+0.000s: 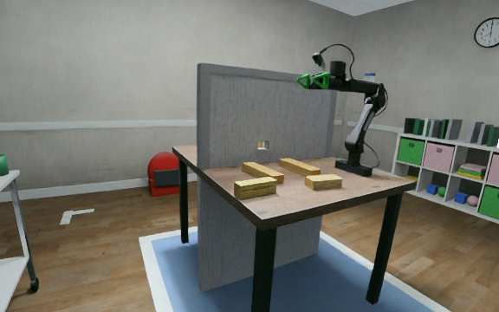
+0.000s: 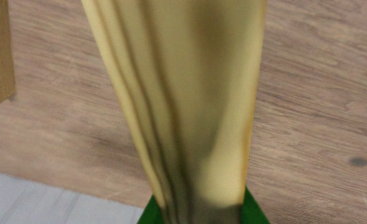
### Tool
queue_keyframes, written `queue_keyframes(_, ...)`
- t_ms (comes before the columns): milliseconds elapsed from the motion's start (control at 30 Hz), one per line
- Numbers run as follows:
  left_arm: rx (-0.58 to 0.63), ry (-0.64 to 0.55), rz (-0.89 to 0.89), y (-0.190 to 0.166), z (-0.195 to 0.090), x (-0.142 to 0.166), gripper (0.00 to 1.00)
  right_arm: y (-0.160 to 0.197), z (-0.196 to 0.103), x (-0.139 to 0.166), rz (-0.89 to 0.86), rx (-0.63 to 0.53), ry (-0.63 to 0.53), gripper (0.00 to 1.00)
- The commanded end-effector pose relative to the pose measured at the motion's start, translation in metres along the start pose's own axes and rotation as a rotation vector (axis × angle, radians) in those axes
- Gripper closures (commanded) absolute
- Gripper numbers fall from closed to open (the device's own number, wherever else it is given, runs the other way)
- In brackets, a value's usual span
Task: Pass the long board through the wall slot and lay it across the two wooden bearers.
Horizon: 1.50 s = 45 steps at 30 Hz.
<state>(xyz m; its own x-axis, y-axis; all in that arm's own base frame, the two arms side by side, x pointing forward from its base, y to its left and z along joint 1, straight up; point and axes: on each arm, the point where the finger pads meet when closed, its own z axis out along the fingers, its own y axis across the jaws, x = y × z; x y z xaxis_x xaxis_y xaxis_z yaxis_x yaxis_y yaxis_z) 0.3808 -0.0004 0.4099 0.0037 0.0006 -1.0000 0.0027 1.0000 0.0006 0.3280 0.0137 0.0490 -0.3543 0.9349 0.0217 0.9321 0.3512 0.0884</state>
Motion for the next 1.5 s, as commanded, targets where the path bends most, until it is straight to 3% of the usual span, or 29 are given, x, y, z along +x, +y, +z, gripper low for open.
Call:
queue_keyframes(0, -0.008, -0.074, -0.008, 0.002, -0.006, -0.031, 0.0, 0.029, -0.023, -0.007, -0.006, -0.234, -0.007, 1.0)
queue_keyframes(133, -0.008, -0.074, -0.008, 0.002, -0.006, -0.031, 0.0, 0.038, -0.039, -0.009, -0.01, -0.431, 0.003, 1.0)
queue_keyframes(200, -0.008, -0.074, -0.008, 0.002, -0.006, -0.031, 0.0, 0.038, -0.039, -0.009, -0.01, -0.431, 0.003, 1.0)
queue_keyframes(300, -0.008, -0.074, -0.008, 0.002, -0.006, -0.031, 0.0, 0.041, -0.058, -0.009, -0.026, -0.613, 0.001, 1.0)
queue_keyframes(333, -0.008, -0.074, -0.008, 0.002, -0.006, -0.031, 0.0, 0.04, -0.052, -0.008, -0.036, -0.65, 0.009, 1.0)
queue_keyframes(367, -0.008, -0.074, -0.008, 0.002, -0.006, -0.031, 0.0, 0.038, -0.034, -0.008, -0.036, -0.657, 0.017, 1.0)
queue_keyframes(400, -0.008, -0.074, -0.008, 0.002, -0.006, -0.031, 0.0, 0.044, -0.05, -0.013, -0.023, -0.654, -0.015, 1.0)
queue_keyframes(467, -0.008, -0.074, -0.008, 0.002, -0.006, -0.031, 0.0, 0.032, -0.046, -0.014, 0.003, -0.636, -0.019, 1.0)
queue_keyframes(700, -0.008, -0.074, -0.008, 0.002, -0.006, -0.031, 0.0, 0.042, -0.049, -0.017, -0.064, -0.841, -0.054, 1.0)
queue_keyframes(767, -0.008, -0.074, -0.008, 0.002, -0.006, -0.031, 0.0, 0.042, -0.049, -0.017, -0.064, -0.841, -0.054, 1.0)
queue_keyframes(800, -0.008, -0.074, -0.008, 0.002, -0.006, -0.031, 0.0, 0.026, -0.027, -0.013, -0.033, -0.781, -0.022, 1.0)
queue_keyframes(867, -0.008, -0.074, -0.008, 0.002, -0.006, -0.031, 0.0, 0.022, -0.019, -0.012, -0.032, -0.796, -0.019, 1.0)
queue_keyframes(1133, -0.008, -0.074, -0.008, 0.002, -0.006, -0.031, 0.0, 0.018, -0.032, -0.01, -0.097, -0.96, -0.071, 1.0)
queue_keyframes(1400, -0.008, -0.074, -0.008, 0.002, -0.006, -0.031, 0.0, 0.023, -0.027, -0.009, -0.083, -0.923, -0.051, 1.0)
queue_keyframes(1467, -0.008, -0.074, -0.008, 0.002, -0.006, -0.031, 0.0, 0.012, -0.014, -0.003, -0.076, -0.902, -0.037, 1.0)
